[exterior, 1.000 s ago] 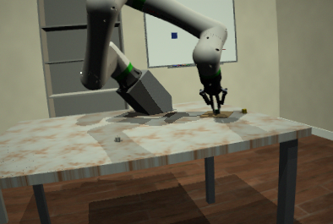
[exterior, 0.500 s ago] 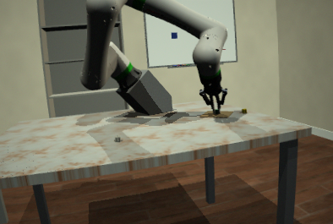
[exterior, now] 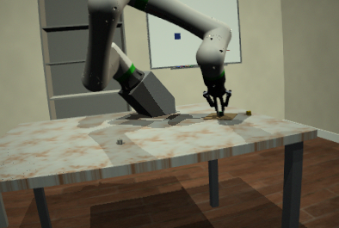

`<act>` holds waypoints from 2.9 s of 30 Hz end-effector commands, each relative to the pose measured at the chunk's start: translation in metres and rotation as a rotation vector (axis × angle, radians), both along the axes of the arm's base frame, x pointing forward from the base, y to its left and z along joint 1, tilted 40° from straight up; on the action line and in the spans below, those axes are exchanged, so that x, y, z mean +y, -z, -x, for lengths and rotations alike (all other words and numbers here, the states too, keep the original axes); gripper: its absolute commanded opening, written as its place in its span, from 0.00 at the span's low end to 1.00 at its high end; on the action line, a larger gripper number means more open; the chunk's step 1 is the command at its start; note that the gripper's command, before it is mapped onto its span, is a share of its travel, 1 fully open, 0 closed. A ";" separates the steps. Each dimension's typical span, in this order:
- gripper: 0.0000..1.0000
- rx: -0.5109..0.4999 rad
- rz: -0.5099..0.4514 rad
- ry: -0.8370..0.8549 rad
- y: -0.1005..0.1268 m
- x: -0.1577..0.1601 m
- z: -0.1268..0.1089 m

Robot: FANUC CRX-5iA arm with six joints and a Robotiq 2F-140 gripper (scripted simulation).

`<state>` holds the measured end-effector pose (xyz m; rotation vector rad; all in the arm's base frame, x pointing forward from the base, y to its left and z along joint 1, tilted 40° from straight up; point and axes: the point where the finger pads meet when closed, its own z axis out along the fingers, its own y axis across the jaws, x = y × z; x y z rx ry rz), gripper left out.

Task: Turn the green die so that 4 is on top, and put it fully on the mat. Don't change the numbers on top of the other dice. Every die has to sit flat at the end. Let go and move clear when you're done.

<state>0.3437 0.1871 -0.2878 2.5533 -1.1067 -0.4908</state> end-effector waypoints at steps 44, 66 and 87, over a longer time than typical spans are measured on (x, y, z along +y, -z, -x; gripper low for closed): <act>0.29 0.000 0.000 0.000 0.000 0.000 0.000; 0.40 0.000 0.000 0.000 -0.001 0.001 0.000; 0.40 0.000 0.000 0.000 -0.034 0.028 0.007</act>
